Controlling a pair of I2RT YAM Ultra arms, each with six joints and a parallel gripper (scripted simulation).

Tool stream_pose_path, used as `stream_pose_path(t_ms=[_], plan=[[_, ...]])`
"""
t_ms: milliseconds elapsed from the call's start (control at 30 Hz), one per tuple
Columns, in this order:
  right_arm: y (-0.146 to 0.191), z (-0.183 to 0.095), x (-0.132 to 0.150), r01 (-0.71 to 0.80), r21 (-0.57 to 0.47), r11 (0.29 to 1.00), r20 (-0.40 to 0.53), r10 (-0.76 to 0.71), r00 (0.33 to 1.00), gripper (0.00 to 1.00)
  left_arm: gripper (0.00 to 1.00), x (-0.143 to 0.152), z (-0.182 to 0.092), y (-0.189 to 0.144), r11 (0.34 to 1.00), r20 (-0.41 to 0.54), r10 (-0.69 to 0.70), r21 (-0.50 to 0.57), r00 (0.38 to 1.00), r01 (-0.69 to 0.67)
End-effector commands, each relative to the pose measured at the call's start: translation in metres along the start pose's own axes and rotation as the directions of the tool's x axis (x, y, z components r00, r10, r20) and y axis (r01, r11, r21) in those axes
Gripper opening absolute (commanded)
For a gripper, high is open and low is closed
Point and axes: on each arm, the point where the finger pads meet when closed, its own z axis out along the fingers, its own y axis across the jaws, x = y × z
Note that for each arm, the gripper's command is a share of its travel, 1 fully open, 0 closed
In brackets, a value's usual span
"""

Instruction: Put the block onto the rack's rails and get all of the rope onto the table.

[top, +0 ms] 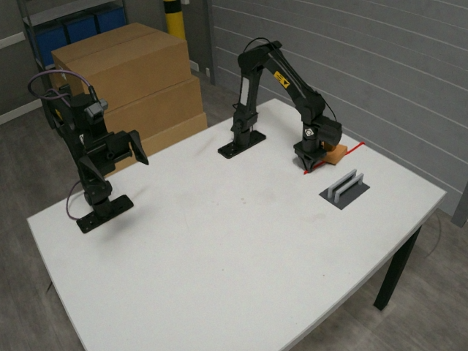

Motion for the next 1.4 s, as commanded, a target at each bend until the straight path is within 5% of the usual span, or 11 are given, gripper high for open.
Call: stream_pose_path(t_ms=[0,1367], plan=[[0.002,-0.007,-0.008,0.010,-0.011,1.000,0.019,-0.010,1.000,1.00,0.09,0.013,-0.007,-0.002,1.000,-0.008,-0.011,0.027,1.000,0.012],[0.002,-0.007,-0.008,0.010,-0.011,1.000,0.019,-0.010,1.000,1.00,0.09,0.085,-0.004,-0.006,1.000,-0.019,-0.023,0.018,1.000,0.023]])
